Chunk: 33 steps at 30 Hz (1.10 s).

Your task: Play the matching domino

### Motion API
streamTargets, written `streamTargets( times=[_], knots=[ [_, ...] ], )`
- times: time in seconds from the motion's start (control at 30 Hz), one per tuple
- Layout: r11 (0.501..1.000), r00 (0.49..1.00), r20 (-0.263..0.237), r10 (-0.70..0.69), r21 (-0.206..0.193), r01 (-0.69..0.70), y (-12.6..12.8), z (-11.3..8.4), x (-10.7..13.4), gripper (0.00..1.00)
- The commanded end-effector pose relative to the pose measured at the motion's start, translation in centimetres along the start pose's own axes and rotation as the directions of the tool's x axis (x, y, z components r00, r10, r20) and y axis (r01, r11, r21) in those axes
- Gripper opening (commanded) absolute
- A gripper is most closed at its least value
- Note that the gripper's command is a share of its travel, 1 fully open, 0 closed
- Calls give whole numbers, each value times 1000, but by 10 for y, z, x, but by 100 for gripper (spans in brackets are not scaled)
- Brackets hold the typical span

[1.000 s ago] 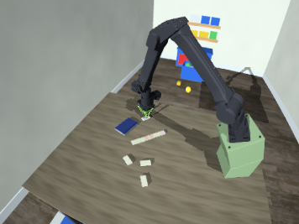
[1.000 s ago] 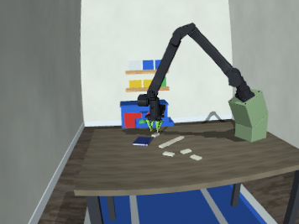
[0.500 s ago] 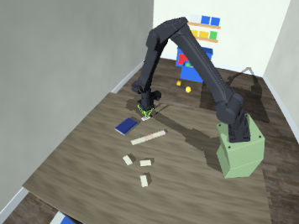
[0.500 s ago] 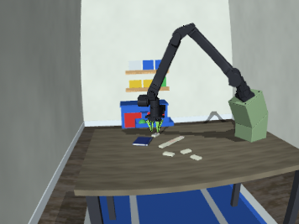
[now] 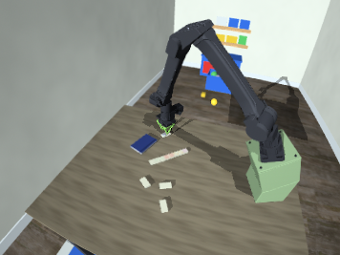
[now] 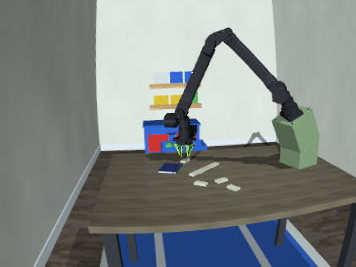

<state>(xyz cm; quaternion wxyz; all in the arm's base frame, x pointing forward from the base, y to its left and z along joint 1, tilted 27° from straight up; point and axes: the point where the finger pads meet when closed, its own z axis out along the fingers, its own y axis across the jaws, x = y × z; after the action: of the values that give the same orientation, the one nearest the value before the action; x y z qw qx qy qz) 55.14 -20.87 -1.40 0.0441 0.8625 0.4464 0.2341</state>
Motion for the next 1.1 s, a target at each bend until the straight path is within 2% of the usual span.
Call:
streamTargets(
  times=[0.0, 0.4, 0.43, 0.73, 0.97, 1.0, 1.07],
  knots=[
    [1000, 1000, -3, 2, -22, -2, 11, -4, 4, 42],
    [999, 1000, -5, 4, -34, -5, 17, -5, 7, 42],
    [1000, 1000, -1, 4, -11, -4, 5, -3, 1, 42],
    [999, 1000, -4, 8, -31, -8, 15, -4, 6, 42],
    [999, 1000, -4, 8, -31, -8, 15, -4, 6, 42],
    [1000, 1000, -1, 7, -10, -7, 4, -3, 1, 42],
    [1000, 1000, -1, 8, -14, -8, 6, -3, 2, 42]
  ],
)
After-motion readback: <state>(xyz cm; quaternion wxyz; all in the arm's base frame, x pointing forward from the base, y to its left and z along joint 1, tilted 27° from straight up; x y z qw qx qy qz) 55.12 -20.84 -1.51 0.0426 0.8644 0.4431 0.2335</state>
